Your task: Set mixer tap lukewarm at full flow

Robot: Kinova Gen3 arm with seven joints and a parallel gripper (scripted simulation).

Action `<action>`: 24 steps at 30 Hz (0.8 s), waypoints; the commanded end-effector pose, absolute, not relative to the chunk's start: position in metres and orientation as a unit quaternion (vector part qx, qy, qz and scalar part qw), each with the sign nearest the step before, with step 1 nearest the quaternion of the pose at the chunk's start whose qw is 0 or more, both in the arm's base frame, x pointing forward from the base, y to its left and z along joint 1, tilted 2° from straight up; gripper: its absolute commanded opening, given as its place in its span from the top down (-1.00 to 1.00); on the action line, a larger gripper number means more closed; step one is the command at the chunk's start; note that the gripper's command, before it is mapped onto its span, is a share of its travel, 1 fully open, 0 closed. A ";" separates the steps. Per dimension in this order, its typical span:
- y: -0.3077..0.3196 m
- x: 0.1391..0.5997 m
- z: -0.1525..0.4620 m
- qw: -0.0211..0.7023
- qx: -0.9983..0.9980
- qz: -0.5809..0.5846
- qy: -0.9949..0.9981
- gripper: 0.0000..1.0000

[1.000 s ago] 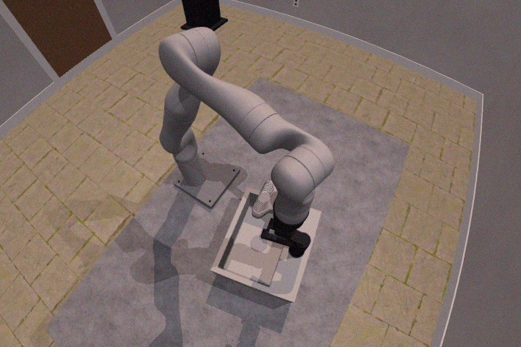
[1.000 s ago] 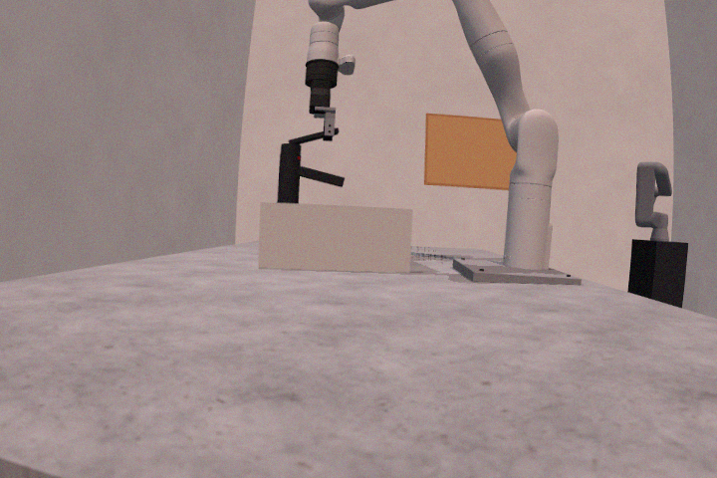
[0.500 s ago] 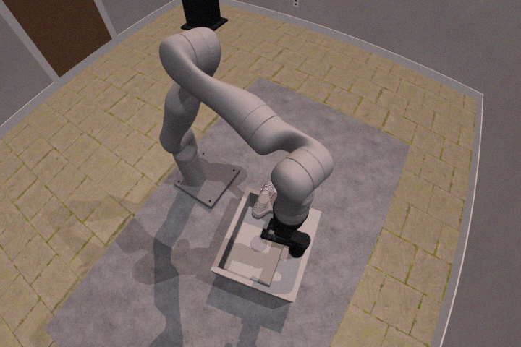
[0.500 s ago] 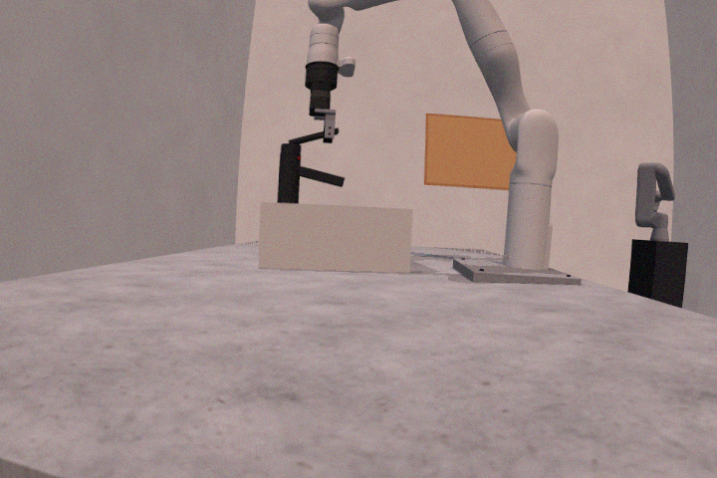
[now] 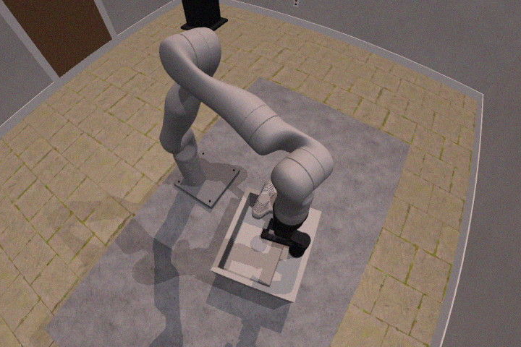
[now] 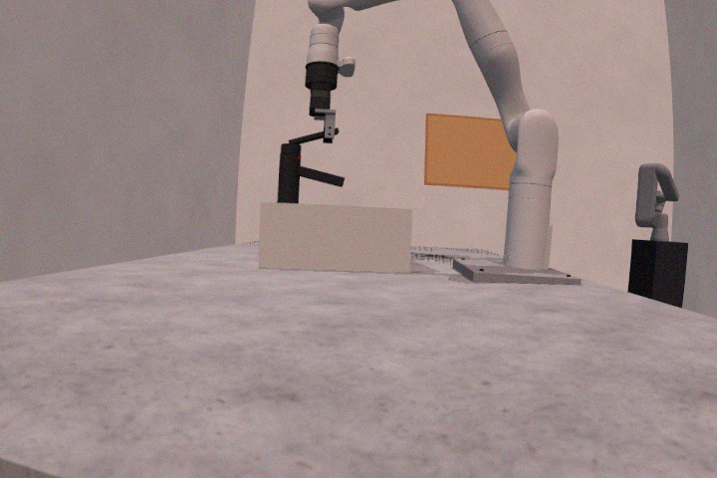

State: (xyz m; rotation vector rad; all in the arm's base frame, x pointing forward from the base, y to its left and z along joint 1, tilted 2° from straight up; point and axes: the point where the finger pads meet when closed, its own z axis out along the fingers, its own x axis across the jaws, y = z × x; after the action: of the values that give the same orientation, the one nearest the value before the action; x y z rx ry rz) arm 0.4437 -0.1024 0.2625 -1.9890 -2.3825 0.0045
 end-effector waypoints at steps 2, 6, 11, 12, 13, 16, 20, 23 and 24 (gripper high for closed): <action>-0.102 0.444 0.263 0.018 -0.641 0.001 -0.768 -1.00; -0.102 0.444 0.263 0.018 -0.641 0.001 -0.768 -1.00; -0.102 0.444 0.263 0.018 -0.641 0.001 -0.768 -1.00; -0.102 0.444 0.263 0.018 -0.641 0.001 -0.768 -1.00; -0.102 0.444 0.263 0.018 -0.641 0.001 -0.768 -1.00; -0.102 0.444 0.263 0.018 -0.641 0.001 -0.768 -1.00; -0.102 0.444 0.263 0.018 -0.641 0.001 -0.768 -1.00; -0.102 0.444 0.263 0.018 -0.641 0.001 -0.768 1.00; -0.102 0.444 0.263 0.018 -0.641 0.001 -0.768 1.00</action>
State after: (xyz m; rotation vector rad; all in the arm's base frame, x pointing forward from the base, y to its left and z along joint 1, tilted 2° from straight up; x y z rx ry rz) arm 0.4437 -0.1024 0.2625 -1.9890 -2.3825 0.0045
